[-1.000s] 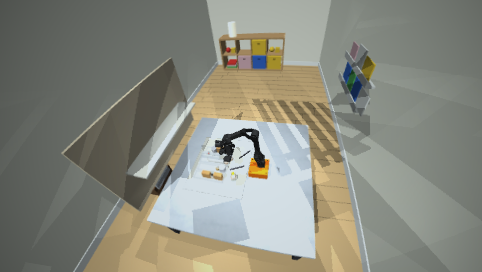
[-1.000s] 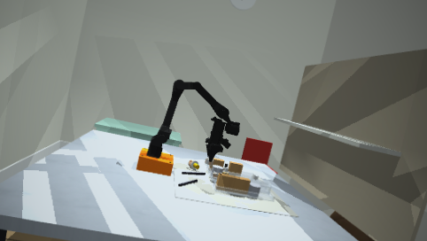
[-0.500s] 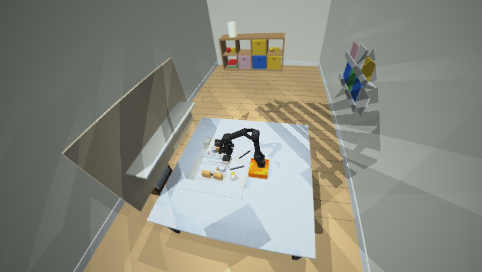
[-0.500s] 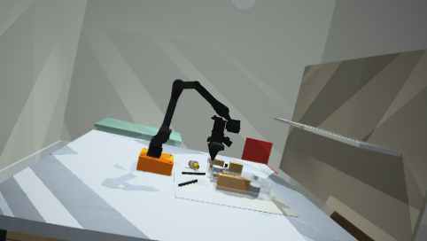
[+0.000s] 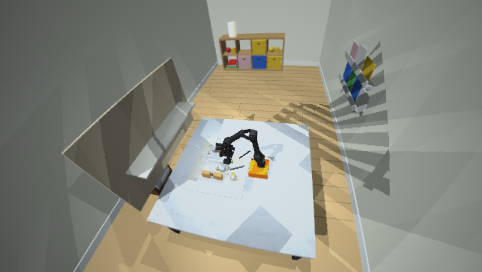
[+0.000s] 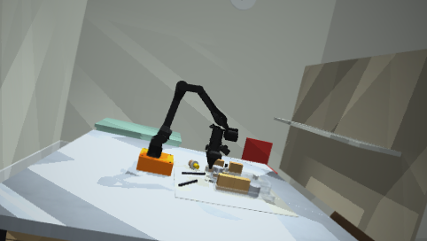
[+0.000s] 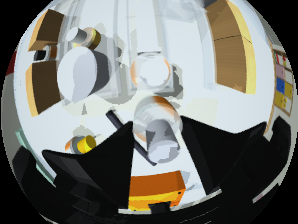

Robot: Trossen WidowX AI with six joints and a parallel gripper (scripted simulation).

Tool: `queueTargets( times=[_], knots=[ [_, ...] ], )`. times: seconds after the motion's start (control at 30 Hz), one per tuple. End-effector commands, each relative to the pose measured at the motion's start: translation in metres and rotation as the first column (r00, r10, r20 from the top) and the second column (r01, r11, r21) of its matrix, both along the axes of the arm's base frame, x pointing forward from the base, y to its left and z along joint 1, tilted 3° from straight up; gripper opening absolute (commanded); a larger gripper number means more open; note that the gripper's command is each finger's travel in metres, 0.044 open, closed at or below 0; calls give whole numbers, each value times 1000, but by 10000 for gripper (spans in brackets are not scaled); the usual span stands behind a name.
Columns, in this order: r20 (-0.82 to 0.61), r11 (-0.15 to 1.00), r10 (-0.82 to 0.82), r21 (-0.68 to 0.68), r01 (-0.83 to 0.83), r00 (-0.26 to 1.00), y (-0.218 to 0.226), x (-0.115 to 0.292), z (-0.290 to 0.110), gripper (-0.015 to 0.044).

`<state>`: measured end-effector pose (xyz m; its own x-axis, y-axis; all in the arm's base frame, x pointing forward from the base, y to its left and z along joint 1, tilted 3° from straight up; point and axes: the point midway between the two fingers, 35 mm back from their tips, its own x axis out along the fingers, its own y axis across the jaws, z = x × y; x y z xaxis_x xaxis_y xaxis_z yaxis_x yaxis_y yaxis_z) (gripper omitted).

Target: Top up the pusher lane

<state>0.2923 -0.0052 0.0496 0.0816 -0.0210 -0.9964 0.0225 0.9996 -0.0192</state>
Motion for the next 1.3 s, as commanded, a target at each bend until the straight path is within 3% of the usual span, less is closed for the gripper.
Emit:
queueTargets(
  times=[0.0, 1.27],
  knots=[
    [-9, 1000, -5, 0, 5, 1000, 0, -1, -8, 0],
    [-9, 1000, -5, 0, 5, 1000, -1, 11, -7, 0]
  ],
)
